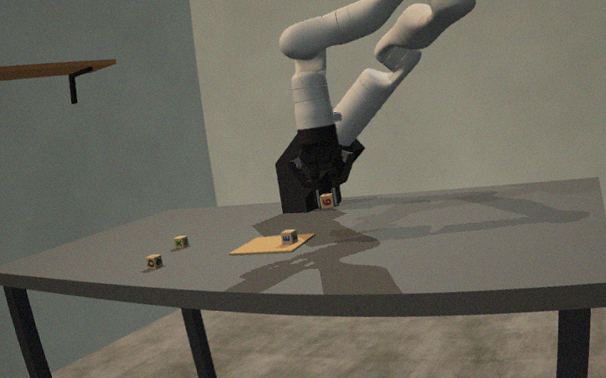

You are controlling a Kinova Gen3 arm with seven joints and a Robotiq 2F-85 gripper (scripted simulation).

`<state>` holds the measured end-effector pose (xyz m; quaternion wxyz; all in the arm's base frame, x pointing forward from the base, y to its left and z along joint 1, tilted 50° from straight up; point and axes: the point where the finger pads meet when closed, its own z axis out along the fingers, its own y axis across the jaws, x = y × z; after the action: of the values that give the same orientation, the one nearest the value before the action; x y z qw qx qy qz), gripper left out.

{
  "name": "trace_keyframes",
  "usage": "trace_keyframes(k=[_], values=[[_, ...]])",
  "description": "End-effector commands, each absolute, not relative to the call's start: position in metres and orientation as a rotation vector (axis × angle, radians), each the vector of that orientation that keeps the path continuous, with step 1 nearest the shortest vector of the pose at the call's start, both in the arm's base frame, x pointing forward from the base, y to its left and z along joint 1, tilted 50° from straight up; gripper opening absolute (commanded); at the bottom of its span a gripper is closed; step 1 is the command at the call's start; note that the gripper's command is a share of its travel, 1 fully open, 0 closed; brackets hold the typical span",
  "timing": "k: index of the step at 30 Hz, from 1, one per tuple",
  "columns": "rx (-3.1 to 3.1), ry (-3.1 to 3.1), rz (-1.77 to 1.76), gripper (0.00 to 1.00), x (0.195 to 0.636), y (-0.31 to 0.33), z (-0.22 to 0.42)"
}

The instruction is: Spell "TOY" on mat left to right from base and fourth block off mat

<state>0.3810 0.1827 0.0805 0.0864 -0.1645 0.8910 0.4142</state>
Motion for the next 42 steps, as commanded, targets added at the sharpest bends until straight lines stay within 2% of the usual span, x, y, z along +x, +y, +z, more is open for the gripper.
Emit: trace_keyframes(k=[1,27,42], values=[[-0.477,2.637,1.225,0.21,0.387,0.171,0.093],[-0.458,2.645,1.23,0.21,0.387,0.161,0.1],[-0.146,2.762,1.304,0.21,0.39,0.151,0.087]])
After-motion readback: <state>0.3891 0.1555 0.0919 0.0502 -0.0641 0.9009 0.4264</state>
